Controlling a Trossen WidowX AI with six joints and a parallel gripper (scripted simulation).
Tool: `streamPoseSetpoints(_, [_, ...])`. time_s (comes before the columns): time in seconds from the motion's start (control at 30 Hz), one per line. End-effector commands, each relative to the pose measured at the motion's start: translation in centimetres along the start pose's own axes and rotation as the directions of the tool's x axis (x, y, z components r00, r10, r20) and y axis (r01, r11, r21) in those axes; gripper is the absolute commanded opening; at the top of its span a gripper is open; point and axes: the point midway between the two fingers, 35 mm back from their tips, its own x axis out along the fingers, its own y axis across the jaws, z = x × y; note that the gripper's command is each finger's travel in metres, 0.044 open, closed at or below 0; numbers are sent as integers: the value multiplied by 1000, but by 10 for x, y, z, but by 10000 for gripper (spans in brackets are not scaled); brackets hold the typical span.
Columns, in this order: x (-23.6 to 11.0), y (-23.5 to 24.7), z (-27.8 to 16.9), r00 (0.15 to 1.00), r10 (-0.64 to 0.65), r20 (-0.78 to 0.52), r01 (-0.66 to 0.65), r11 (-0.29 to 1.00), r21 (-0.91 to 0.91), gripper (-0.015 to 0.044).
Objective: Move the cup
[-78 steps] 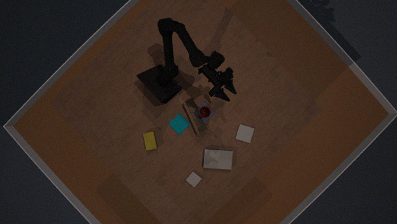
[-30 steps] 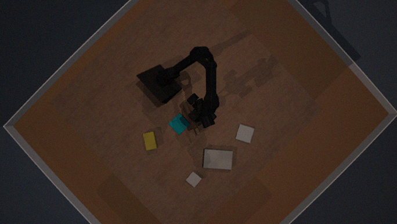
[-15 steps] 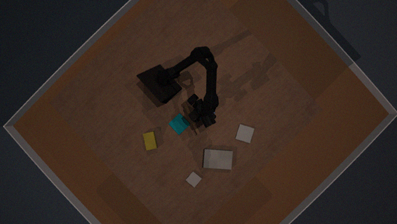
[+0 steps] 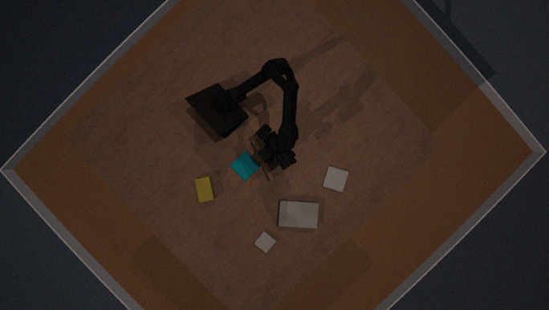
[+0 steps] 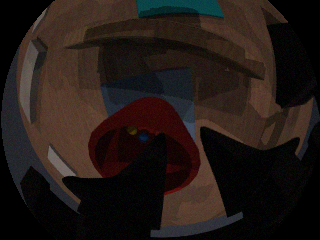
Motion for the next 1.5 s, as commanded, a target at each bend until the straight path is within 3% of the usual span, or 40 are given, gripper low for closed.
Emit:
streamPoseSetpoints(0.0, [3,-2,-1,1000,-4,-7,4,1000,4,148])
streamPoseSetpoints(0.1, [3,-2,-1,1000,-4,-7,4,1000,4,148])
streamPoseSetpoints(0.23, [1,-1,0,1000,-1,0,1,1000,0,43])
streamPoseSetpoints(0.43, [1,-1,0,1000,-1,0,1,1000,0,3])
streamPoseSetpoints(0.67, [-4,0,0,1000,-1,0,1,1000,1,0])
streamPoseSetpoints(1.2, [-56,1,1,1000,-5,-3,5,1000,5,0])
streamPoseSetpoints(1.47, [-55,1,1,1000,0,-8,1,1000,9,0])
